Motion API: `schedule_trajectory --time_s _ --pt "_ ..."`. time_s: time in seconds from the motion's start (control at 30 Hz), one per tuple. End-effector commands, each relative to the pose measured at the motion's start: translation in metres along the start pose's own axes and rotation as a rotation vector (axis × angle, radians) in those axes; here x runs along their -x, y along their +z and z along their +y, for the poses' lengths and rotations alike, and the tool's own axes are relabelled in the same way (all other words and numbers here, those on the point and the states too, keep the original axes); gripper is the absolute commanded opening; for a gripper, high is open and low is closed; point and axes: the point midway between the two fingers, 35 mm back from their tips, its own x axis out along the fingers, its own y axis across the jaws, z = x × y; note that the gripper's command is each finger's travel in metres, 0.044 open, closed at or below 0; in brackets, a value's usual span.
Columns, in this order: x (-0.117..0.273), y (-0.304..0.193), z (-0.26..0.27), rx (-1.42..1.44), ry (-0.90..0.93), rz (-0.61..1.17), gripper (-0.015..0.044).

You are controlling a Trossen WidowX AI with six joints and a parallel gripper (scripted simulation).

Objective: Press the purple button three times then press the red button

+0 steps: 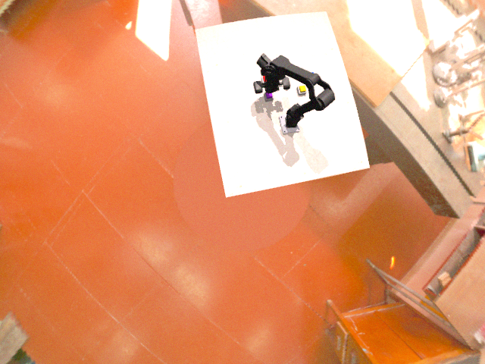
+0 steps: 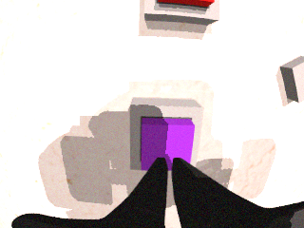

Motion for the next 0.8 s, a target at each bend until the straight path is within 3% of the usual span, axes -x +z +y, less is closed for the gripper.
schedule_trajectory --time_s 0.0,0.77 --pt "-0.007 -0.001 -0.001 0.001 -0.006 0.002 0.002" --pt "-0.03 -0.001 -0.002 0.001 -0.006 0.002 0.002"
